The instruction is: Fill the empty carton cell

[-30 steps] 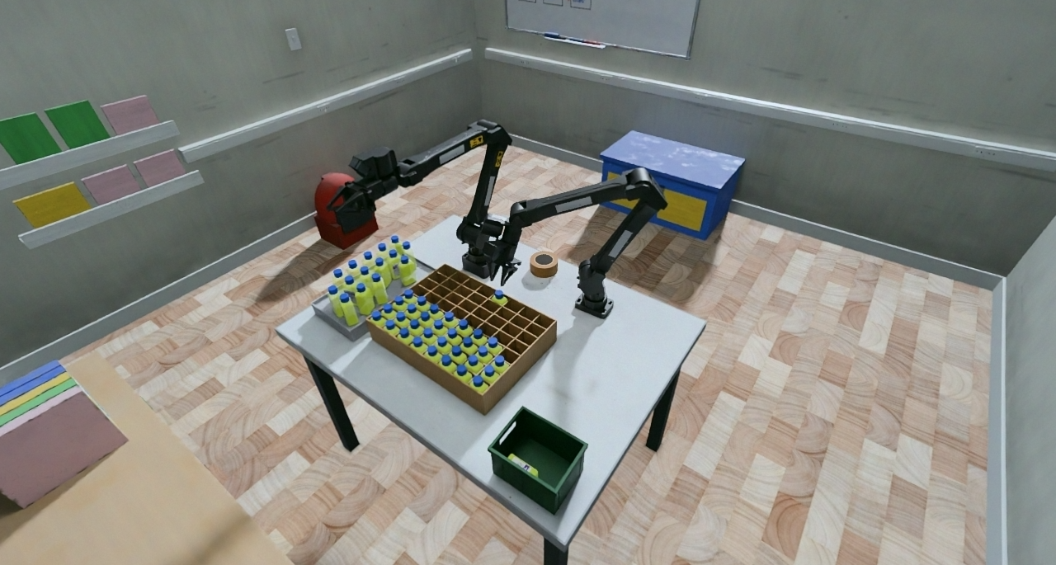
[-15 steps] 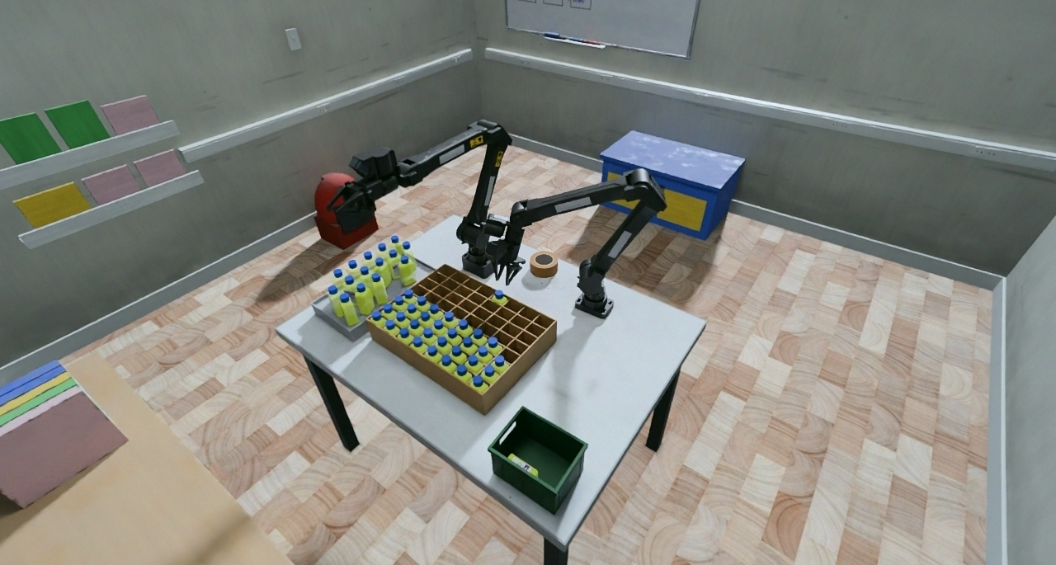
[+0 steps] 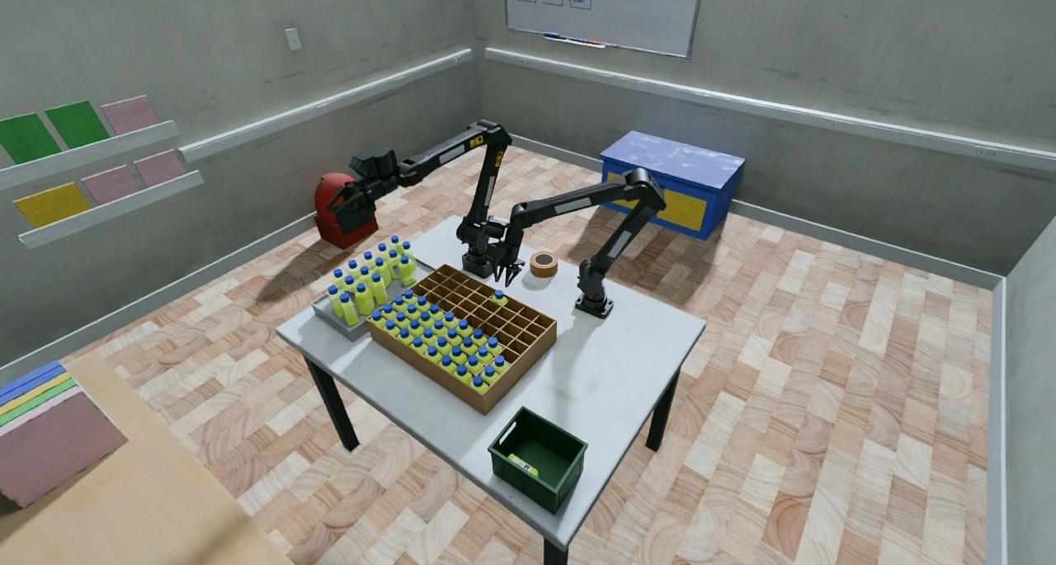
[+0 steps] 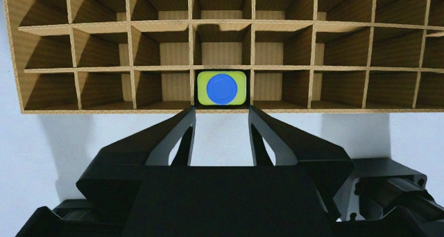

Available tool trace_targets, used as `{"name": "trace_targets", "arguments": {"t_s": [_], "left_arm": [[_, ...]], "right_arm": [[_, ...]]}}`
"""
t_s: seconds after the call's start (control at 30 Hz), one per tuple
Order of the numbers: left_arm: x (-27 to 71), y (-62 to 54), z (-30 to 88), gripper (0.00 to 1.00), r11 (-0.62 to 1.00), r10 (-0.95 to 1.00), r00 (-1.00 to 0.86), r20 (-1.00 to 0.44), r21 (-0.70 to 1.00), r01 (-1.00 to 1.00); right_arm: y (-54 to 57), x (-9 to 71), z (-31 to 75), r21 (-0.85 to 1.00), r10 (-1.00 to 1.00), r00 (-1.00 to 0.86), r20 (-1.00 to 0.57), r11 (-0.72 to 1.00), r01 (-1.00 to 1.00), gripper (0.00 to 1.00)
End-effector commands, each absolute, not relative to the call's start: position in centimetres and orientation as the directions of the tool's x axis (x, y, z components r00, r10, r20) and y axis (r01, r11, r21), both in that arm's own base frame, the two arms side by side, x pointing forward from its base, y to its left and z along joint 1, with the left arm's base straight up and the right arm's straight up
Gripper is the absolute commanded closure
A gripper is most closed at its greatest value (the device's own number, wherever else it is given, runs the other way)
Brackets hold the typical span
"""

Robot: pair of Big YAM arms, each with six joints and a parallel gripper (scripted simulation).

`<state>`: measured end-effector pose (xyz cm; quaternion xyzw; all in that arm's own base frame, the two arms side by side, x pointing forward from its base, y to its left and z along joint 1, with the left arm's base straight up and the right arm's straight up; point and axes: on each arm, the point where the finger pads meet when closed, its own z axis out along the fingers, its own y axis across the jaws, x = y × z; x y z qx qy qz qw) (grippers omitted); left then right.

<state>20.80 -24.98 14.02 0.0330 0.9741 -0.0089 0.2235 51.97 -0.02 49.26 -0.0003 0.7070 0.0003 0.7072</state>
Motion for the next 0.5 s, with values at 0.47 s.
{"name": "trace_targets", "arguments": {"t_s": [0.47], "left_arm": [[22.5,-24.9,10.8,0.56,0.998,0.066,-0.901,-0.429,0.015,0.066]], "right_arm": [[-0.7,51.2,50.2,0.014,0.013,0.025,-1.0,1.0,0.013,0.58]]}}
